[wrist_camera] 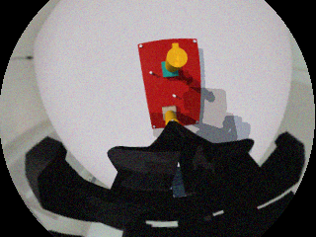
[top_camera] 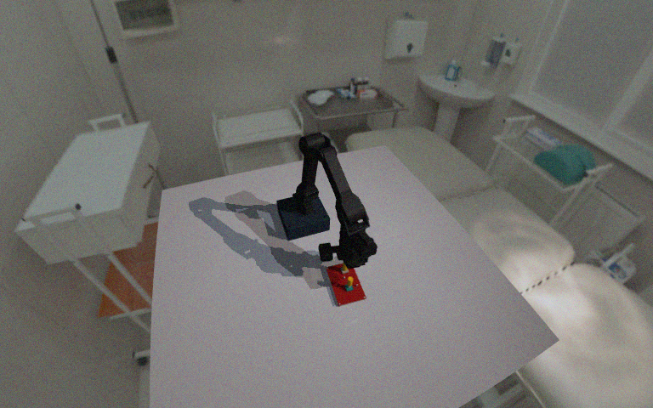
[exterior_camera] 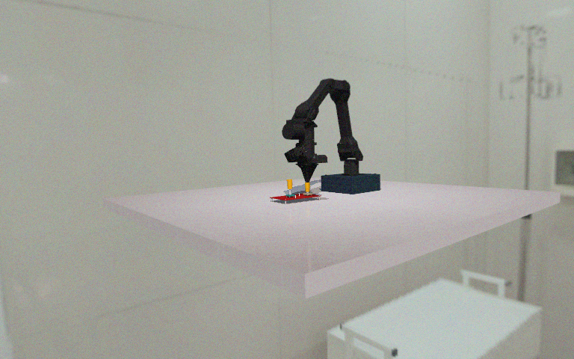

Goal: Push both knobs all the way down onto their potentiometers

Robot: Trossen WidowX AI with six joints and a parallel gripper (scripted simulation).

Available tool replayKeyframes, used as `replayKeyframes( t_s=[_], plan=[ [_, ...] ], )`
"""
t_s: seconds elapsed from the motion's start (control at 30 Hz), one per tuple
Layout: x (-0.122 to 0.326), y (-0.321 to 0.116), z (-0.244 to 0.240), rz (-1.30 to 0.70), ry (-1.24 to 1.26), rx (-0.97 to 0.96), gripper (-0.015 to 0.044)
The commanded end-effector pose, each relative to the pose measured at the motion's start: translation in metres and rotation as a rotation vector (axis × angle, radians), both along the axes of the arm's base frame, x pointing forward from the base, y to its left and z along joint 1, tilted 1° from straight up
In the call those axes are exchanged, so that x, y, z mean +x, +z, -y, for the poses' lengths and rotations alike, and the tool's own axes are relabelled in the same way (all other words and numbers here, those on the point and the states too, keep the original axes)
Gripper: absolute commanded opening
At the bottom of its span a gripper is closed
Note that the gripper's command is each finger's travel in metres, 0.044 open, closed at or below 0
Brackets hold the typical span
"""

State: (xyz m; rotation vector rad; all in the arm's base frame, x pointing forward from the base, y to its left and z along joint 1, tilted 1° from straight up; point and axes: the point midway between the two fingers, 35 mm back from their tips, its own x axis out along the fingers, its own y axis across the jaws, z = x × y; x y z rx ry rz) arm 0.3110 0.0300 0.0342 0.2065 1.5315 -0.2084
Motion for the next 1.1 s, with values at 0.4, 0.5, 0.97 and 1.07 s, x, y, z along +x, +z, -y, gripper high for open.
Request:
replayKeyframes(
  t_s=[0.4,0.5,0.97,1.07],
  plan=[
    [0.000,-0.005,0.001,-0.007,0.002,-0.004,0.0000],
    [0.000,-0.002,0.001,-0.007,0.002,-0.004,0.0000],
    [-0.001,0.017,0.000,-0.007,0.002,-0.004,0.0000],
    [-0.002,0.010,0.000,-0.016,0.000,-0.002,0.0079]
  ],
)
